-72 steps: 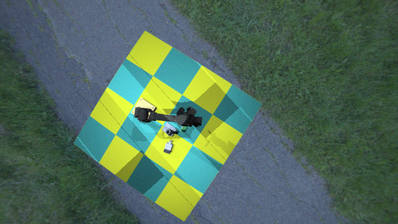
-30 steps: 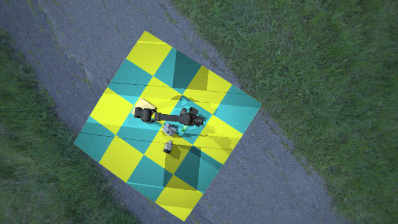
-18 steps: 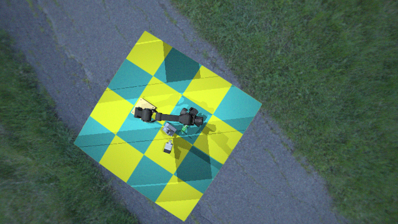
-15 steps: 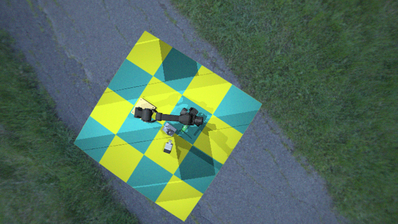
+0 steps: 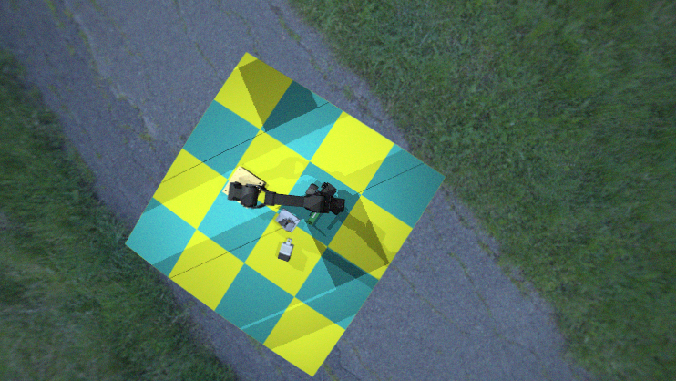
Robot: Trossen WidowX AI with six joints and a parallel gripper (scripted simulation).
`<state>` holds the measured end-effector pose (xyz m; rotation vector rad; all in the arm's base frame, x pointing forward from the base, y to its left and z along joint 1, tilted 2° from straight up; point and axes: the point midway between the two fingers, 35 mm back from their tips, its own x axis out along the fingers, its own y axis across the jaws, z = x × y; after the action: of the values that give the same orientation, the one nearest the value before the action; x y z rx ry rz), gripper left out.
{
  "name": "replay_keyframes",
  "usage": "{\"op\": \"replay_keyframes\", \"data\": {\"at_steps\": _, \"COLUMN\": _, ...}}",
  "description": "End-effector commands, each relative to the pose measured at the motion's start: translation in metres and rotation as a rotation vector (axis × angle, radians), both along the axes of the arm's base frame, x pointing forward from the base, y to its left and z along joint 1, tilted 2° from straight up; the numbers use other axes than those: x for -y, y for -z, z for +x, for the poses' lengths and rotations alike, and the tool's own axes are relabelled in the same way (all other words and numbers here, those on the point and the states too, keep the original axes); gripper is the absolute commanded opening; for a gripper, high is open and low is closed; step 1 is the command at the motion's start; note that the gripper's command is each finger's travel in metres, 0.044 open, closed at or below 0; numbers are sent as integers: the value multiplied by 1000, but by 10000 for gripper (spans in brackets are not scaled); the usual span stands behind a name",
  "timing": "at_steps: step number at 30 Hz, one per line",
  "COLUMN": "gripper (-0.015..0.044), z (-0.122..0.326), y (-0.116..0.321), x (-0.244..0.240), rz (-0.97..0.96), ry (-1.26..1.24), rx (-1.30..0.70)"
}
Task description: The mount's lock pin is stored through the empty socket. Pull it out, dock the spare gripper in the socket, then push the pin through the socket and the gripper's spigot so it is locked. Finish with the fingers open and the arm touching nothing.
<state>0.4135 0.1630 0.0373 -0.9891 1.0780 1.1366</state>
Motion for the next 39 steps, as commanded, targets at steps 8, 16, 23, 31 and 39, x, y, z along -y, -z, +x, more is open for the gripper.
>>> {"op": "replay_keyframes", "data": {"at_steps": 8, "gripper": 53, "z": 0, "y": 0, "x": 0, "rz": 0, "ry": 0, "rx": 0}}
{"op": "replay_keyframes", "data": {"at_steps": 16, "gripper": 200, "z": 0, "y": 0, "x": 0, "rz": 0, "ry": 0, "rx": 0}}
{"op": "replay_keyframes", "data": {"at_steps": 23, "gripper": 200, "z": -2, "y": -13, "x": 1, "rz": -2, "ry": 0, "rx": -5}}
{"op": "replay_keyframes", "data": {"at_steps": 31, "gripper": 200, "z": -5, "y": -24, "x": 2, "rz": -7, "ry": 0, "rx": -21}}
{"op": "replay_keyframes", "data": {"at_steps": 39, "gripper": 200, "z": -8, "y": -37, "x": 3, "rz": -11, "ry": 1, "rx": -34}}
